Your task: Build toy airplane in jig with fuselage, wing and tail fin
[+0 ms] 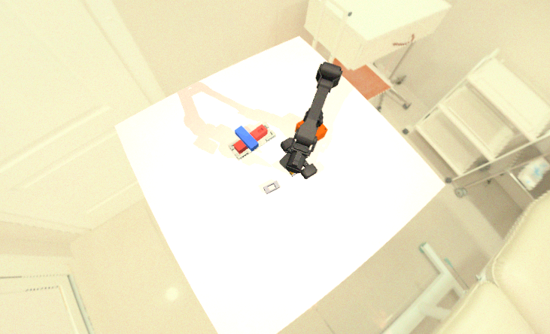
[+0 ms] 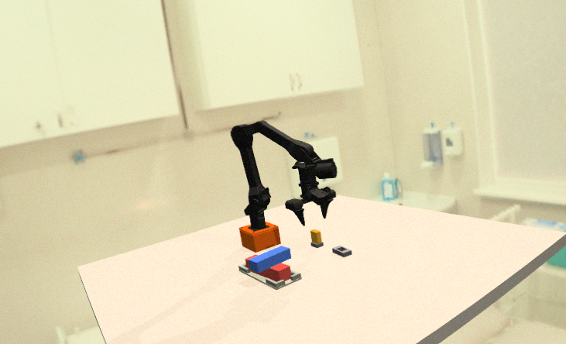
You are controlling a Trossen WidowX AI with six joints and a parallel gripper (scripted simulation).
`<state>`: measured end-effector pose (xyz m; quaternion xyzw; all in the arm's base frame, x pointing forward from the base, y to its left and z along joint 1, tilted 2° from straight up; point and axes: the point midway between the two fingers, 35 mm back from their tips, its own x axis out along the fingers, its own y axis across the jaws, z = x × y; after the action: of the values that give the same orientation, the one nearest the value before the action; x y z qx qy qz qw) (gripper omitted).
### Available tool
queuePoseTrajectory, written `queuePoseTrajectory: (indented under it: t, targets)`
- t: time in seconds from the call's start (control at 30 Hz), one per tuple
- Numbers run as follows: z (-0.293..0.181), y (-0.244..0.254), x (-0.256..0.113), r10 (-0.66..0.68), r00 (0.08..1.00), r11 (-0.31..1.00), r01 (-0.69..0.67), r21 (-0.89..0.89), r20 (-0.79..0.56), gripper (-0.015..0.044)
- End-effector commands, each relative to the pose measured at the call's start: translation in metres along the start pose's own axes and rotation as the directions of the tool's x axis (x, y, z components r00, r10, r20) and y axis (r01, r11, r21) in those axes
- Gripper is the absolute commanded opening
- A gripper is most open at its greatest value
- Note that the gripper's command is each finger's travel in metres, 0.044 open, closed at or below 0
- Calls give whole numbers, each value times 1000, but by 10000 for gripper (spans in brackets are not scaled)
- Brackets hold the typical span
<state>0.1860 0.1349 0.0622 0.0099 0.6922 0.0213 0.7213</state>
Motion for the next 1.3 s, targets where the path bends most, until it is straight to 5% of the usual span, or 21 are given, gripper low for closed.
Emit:
queuePoseTrajectory:
  t: [0.0, 1.27]
  targets:
    - [-1, -1, 15, -4, 1000, 1000, 4, 4, -5, 440]
    - [-2, -1, 68, -4, 1000, 1000, 4, 4, -5, 440]
